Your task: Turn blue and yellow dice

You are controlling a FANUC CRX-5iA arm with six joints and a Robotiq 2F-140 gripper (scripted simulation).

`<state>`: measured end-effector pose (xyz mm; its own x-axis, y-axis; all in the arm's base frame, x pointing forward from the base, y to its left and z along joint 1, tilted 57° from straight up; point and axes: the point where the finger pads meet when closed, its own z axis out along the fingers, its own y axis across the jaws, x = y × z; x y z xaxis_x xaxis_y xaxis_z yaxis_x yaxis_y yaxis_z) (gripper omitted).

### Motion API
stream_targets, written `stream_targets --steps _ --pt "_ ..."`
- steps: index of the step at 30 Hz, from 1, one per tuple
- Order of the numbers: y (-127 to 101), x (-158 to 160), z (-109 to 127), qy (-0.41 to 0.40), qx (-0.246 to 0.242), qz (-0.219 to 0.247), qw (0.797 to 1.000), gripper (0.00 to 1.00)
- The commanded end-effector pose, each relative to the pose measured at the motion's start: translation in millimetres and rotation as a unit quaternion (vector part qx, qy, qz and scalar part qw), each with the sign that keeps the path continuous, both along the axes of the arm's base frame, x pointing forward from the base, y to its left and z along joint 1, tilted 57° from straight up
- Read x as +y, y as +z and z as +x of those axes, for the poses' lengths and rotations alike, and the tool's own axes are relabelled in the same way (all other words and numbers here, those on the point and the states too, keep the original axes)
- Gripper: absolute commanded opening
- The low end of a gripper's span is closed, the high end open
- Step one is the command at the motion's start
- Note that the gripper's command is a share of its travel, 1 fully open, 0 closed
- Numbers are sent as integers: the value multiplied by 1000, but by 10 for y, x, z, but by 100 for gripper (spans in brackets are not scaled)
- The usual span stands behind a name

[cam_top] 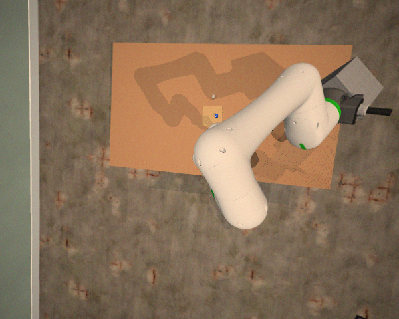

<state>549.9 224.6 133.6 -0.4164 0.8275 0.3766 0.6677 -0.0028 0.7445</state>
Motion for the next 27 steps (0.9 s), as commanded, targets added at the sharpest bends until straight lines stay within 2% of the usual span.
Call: stream_targets --steps 1,27 --pt "-14 12 17 0 0 0 1000 21" --pt "-200 183 217 0 0 0 1000 21"
